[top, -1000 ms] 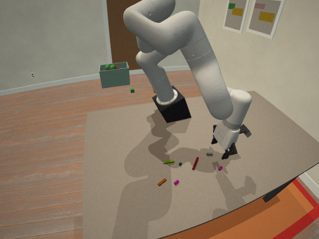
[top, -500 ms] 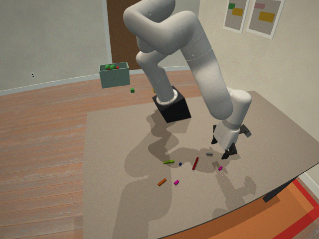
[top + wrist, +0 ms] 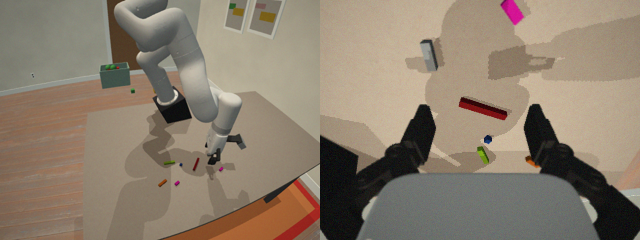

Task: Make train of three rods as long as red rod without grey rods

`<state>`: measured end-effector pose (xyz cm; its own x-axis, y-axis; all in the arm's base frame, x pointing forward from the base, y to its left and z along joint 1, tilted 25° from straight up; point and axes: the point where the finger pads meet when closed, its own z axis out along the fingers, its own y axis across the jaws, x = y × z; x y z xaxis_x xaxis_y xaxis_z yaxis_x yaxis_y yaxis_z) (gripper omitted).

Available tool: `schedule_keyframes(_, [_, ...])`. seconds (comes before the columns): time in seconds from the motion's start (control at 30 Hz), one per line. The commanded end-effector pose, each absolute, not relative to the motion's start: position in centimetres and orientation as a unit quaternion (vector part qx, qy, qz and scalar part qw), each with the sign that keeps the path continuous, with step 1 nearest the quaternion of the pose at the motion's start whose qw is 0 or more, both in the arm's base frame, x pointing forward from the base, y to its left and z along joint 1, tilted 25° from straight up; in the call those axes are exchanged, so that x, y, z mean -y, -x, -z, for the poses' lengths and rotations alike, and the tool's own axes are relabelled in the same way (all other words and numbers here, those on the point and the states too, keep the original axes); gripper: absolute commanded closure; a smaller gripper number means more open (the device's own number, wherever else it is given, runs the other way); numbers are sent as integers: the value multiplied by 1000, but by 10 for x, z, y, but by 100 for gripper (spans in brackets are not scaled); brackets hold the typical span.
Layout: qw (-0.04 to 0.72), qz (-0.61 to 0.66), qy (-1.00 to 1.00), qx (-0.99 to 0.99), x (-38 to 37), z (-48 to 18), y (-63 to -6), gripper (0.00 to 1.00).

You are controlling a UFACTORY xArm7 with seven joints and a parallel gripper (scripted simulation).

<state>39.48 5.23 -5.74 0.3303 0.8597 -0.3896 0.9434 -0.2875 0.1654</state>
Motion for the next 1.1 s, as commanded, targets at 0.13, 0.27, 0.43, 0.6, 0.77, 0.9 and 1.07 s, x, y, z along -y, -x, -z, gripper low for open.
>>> schedule_keyframes(0.13, [200, 81, -861, -460, -19, 39, -396, 0])
schedule_keyframes(0.27, [203, 70, -886, -412, -5, 33, -394, 0])
schedule_keyframes(0.43, [203, 64, -897, -388, 2, 30, -393, 0])
schedule_keyframes(0.6, [203, 64, -897, -388, 2, 30, -393, 0])
schedule_keyframes(0.77, [203, 64, -897, -388, 2, 30, -393, 0])
schedule_keyframes(0.9, [203, 64, -897, -388, 2, 30, -393, 0])
schedule_keyframes(1.07, [203, 64, -897, -388, 2, 30, -393, 0])
